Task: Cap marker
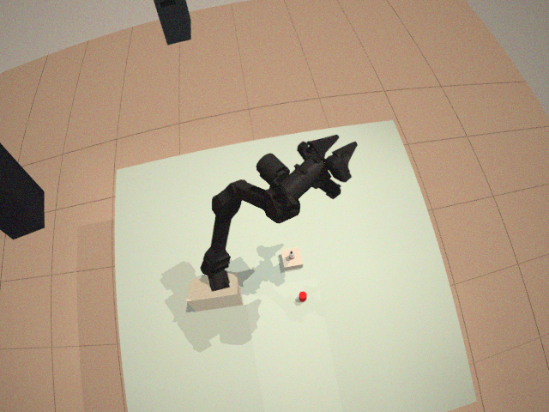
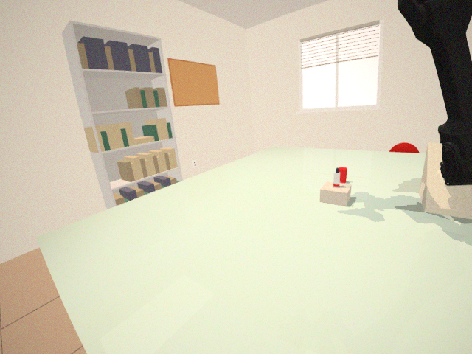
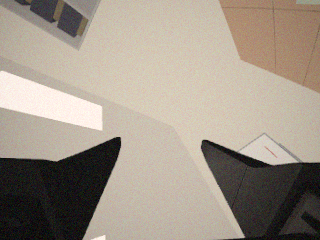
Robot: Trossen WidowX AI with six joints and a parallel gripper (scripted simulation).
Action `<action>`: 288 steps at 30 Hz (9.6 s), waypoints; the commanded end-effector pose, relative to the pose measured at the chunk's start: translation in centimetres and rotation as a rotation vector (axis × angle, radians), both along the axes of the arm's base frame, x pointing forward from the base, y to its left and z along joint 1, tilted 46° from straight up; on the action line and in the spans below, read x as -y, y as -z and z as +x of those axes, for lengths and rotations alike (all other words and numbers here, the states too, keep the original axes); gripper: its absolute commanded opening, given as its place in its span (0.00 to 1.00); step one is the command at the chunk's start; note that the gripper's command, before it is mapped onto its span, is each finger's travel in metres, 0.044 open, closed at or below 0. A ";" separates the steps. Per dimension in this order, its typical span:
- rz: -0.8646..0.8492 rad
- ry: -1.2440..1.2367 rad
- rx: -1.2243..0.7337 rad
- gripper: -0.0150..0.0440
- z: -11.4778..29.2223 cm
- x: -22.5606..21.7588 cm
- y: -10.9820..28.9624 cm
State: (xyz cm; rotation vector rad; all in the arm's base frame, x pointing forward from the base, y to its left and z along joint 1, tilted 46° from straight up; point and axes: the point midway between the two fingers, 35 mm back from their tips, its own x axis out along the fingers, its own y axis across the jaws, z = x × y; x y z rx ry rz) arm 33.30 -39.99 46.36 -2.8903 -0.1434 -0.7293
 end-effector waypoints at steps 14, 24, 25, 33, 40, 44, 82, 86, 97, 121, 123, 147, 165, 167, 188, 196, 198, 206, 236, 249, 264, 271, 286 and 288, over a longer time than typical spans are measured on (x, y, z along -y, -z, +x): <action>1.147 -0.112 -0.317 0.65 6.3 4.3 16.2; 1.838 -0.042 -0.493 0.65 7.2 1.6 28.2; 1.908 -0.027 -0.510 0.65 7.2 1.1 29.3; 2.449 0.174 -0.635 0.65 5.2 -4.3 38.1; 2.885 0.496 -0.722 0.65 1.5 -10.5 44.1; 3.102 0.752 -0.762 0.65 -1.2 -14.9 46.0; 3.396 1.655 -0.789 0.65 -6.9 -28.3 50.5; 3.396 1.655 -0.789 0.65 -6.7 -28.7 50.9; 3.397 1.654 -0.789 0.65 -6.4 -29.9 52.2; 3.398 1.654 -0.793 0.45 -6.0 -31.8 54.0; 3.398 1.654 -0.793 0.43 -6.0 -31.8 54.0; 3.396 1.655 -0.789 0.25 -6.9 -27.8 50.1; 3.395 1.657 -0.785 0.25 -6.2 -29.2 45.5; 3.396 1.657 -0.785 0.25 -6.2 -29.5 44.8; 3.398 1.660 -0.790 0.25 -6.3 -33.3 38.0; 3.399 1.662 -0.795 0.25 -6.8 -34.8 35.6; 3.399 1.662 -0.796 0.25 -6.9 -35.0 35.4; 3.399 1.662 -0.796 0.25 -6.8 -35.4 35.8; 3.400 1.659 -0.797 0.25 -6.1 -38.4 38.9; 3.401 1.659 -0.799 0.25 -6.0 -39.0 39.4; 3.395 1.658 -0.805 0.83 -6.1 -39.0 39.4; 3.395 1.657 -0.804 1.00 -6.1 -38.8 39.3; 3.390 1.646 -0.818 0.87 -7.2 -34.2 35.0; 3.390 1.644 -0.820 0.78 -7.1 -34.2 35.1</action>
